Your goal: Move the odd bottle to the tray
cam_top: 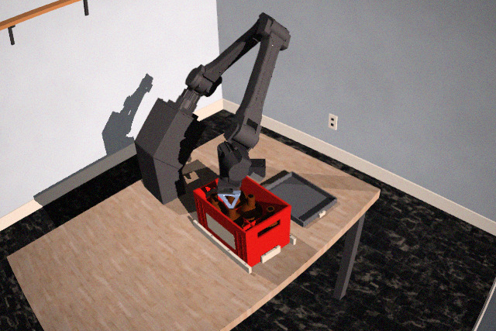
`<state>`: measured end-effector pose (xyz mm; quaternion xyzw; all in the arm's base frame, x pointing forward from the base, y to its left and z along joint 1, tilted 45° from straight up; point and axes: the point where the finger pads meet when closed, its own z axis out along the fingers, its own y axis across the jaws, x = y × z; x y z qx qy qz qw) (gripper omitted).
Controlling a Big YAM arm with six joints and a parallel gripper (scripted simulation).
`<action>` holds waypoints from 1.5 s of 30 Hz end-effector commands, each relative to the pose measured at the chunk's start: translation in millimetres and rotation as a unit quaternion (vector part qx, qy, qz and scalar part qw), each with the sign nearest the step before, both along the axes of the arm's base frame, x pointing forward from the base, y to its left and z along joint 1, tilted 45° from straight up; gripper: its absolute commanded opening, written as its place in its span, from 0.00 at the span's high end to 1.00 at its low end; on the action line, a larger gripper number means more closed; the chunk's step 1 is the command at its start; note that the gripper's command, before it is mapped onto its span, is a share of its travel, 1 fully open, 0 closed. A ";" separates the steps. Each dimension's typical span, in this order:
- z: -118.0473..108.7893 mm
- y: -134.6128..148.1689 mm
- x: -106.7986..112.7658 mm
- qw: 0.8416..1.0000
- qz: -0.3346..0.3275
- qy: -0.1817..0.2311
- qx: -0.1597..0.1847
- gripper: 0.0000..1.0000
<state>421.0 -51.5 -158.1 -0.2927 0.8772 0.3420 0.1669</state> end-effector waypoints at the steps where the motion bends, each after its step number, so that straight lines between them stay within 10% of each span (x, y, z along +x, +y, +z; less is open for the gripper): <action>1: -10.7 9.4 -2.2 1.000 0.005 0.006 0.003 0.39; 45: -12.2 -5.5 -7.7 1.000 -0.006 0.001 0.002 0.39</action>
